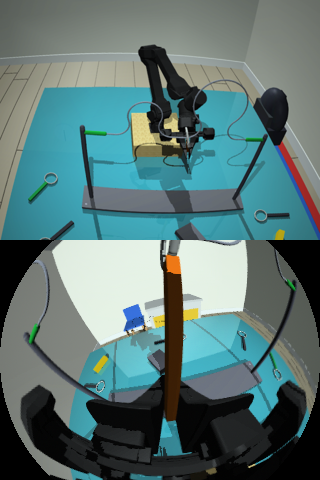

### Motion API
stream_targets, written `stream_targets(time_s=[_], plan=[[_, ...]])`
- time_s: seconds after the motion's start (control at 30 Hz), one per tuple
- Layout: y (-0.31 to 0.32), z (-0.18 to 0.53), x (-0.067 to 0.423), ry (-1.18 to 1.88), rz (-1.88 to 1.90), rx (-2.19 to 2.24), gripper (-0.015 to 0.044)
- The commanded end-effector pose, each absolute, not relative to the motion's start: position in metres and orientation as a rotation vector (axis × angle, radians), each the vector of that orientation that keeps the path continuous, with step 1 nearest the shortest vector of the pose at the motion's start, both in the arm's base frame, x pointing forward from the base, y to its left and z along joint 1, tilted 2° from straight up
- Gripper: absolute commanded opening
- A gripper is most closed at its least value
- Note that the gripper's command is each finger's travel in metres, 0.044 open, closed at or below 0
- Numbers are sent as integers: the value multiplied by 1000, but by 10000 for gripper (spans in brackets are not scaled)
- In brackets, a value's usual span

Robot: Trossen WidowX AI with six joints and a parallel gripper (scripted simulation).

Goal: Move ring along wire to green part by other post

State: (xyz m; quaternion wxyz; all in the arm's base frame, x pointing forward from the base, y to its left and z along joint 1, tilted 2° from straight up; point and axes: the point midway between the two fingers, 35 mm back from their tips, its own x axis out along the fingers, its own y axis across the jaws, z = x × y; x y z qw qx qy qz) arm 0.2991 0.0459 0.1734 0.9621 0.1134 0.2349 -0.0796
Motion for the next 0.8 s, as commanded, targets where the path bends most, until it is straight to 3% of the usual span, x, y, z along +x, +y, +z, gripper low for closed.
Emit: stream_targets(time_s=[0.0,0.77], plan=[[59,179,301,472,-139,309,-150],[128,227,307,447,21,845,-150]])
